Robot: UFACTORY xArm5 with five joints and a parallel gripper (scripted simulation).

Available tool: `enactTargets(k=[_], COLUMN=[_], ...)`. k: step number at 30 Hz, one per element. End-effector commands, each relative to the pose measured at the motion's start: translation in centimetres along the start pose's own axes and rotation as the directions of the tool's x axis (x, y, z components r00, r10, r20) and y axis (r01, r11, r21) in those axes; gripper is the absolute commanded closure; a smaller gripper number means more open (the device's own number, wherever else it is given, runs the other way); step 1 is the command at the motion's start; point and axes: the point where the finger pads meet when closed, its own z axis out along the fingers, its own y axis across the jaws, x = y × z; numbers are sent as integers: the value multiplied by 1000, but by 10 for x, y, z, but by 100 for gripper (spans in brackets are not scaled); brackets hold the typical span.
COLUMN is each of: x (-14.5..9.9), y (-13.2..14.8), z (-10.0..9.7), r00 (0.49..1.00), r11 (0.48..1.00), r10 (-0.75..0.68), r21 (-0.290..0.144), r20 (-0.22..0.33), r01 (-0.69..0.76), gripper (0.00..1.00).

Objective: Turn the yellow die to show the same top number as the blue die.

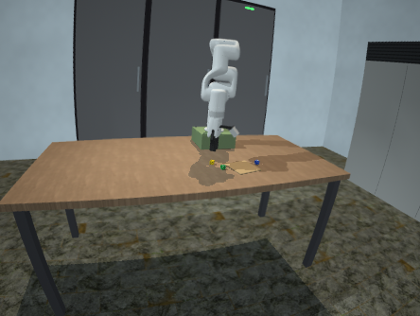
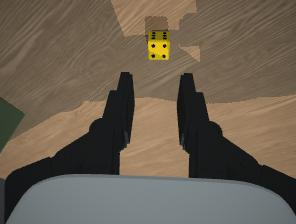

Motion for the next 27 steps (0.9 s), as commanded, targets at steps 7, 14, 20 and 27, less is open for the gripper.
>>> enactTargets(k=[7,14,20,27], x=[0,0,0,0], y=[1,1,1,1], z=[-1,0,2,7], r00=[1000,1000,1000,1000], r11=[1000,1000,1000,1000], r10=[0,0,0,0], r21=[-3,-3,-3,-3], r20=[-1,-1,-1,-1], r01=[0,0,0,0], gripper=[64,64,64,64])
